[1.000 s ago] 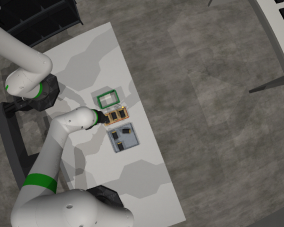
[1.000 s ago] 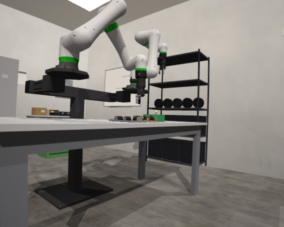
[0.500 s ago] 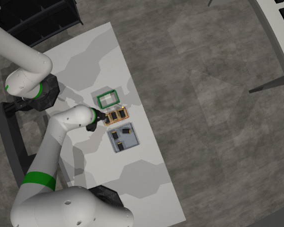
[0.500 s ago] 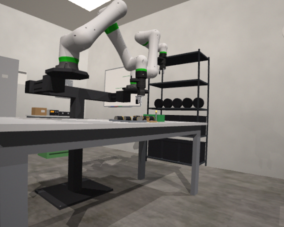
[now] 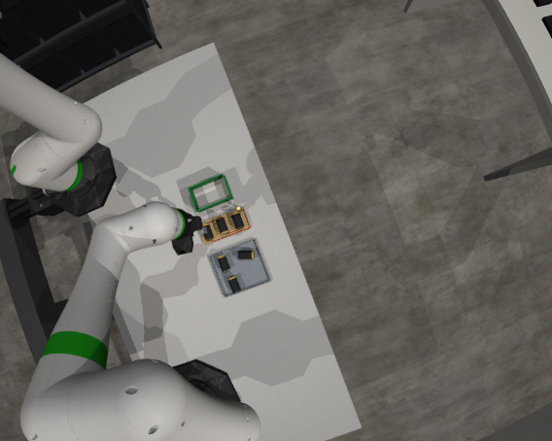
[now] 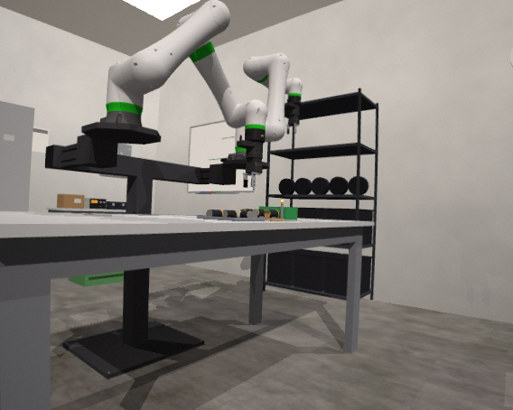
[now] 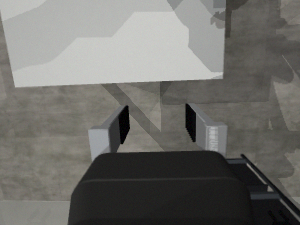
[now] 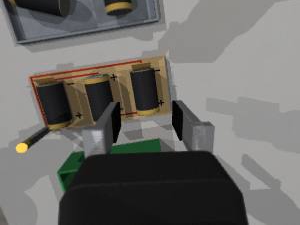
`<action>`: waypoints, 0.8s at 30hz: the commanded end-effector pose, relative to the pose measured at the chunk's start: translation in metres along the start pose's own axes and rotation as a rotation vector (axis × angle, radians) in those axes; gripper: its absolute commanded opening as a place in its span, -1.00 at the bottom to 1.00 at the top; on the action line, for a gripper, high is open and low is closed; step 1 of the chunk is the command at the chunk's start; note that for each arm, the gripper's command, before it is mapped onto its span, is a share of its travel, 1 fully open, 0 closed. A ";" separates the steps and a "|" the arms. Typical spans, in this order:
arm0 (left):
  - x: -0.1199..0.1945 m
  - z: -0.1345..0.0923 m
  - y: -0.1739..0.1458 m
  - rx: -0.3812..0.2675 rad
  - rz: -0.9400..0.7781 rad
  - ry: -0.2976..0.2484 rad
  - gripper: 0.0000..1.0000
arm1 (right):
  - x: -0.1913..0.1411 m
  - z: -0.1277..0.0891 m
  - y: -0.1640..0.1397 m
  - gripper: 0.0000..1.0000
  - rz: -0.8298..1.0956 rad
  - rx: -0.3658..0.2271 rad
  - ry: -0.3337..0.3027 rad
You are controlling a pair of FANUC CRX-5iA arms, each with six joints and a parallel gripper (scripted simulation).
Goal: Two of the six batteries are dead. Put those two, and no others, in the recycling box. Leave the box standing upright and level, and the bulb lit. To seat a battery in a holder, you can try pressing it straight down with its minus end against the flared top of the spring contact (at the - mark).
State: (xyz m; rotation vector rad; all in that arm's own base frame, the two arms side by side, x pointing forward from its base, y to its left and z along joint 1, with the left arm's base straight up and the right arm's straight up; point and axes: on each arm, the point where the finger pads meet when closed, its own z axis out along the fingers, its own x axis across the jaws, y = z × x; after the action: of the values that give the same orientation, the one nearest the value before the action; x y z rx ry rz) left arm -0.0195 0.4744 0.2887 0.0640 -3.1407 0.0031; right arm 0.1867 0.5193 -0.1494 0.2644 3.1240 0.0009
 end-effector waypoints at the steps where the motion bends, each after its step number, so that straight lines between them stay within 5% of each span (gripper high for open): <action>1: 0.000 -0.001 0.000 -0.002 0.000 0.000 1.00 | 0.000 -0.001 0.001 0.81 -0.052 -0.001 0.006; 24: 0.000 -0.001 0.000 -0.002 0.000 0.000 1.00 | 0.000 -0.001 0.001 0.81 -0.130 -0.001 0.006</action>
State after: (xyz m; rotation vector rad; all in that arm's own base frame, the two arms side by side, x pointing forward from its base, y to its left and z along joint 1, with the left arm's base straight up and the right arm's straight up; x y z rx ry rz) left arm -0.0195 0.4744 0.2887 0.0640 -3.1407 0.0031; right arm 0.1867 0.5193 -0.1494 0.0623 3.1411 -0.0005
